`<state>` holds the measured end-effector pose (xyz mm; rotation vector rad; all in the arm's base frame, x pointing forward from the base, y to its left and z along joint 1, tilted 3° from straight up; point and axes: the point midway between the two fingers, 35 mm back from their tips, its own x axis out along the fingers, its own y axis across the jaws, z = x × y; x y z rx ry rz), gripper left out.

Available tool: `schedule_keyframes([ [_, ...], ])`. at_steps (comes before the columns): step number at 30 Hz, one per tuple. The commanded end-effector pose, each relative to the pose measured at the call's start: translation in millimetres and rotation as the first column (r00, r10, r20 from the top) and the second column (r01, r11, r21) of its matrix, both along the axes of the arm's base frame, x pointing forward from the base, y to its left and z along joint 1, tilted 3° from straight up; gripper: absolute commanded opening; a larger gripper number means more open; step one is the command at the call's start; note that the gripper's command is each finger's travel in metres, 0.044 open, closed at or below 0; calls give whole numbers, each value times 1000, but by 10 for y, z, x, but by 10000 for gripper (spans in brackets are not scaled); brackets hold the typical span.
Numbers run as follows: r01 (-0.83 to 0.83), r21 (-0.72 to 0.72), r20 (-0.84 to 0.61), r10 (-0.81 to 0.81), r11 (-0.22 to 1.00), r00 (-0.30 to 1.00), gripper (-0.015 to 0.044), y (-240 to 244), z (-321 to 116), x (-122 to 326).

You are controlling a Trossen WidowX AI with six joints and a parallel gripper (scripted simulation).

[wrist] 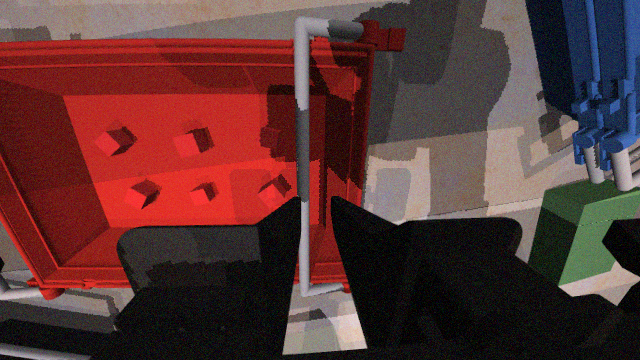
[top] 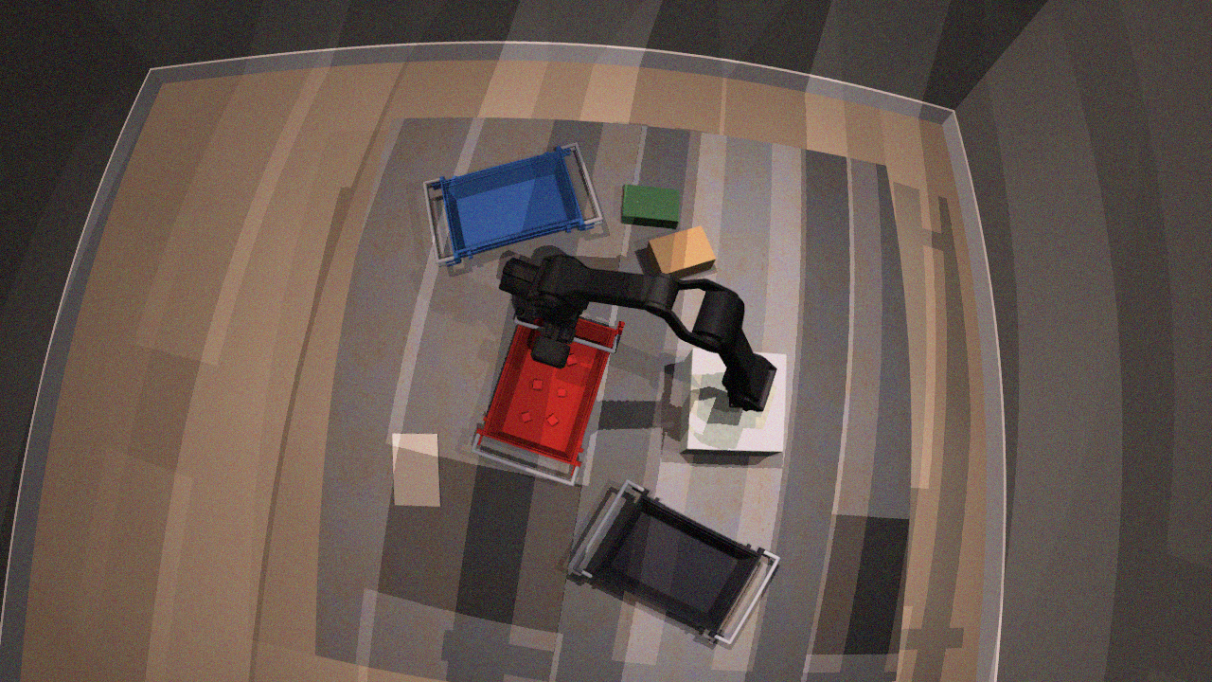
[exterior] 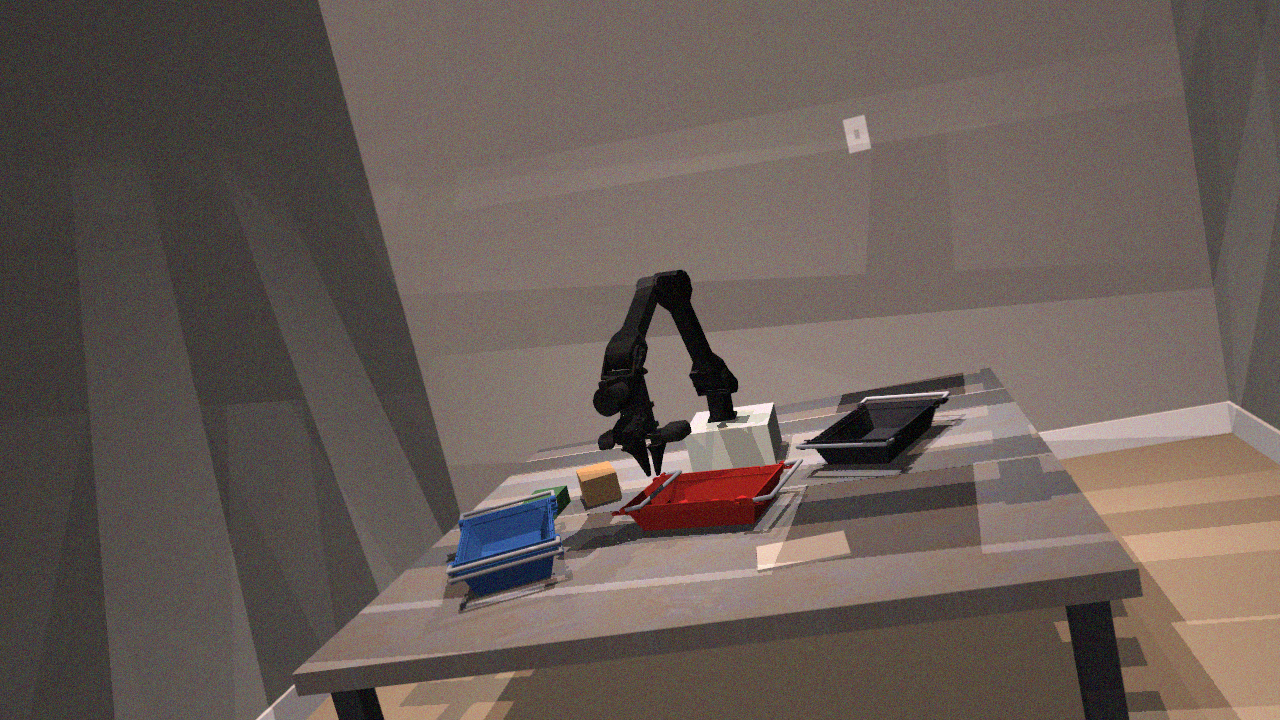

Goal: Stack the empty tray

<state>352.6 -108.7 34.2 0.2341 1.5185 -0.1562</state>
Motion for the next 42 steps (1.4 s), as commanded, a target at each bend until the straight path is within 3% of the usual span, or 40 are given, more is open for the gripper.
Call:
schedule_keyframes([
  [1, 0, 1, -2, 0, 1000, 1000, 84, 3, -15, -5],
  [22, 0, 1, -2, 0, 1000, 1000, 84, -6, 49, 9],
  [34, 0, 0, -2, 0, 1000, 1000, 84, -60, 1474, -64],
  [38, 7, 6, -2, -7, 1000, 1000, 84, 43, 1174, 57],
  [42, 14, 24, -7, -14, 1000, 1000, 84, 509, 1019, 269],
])
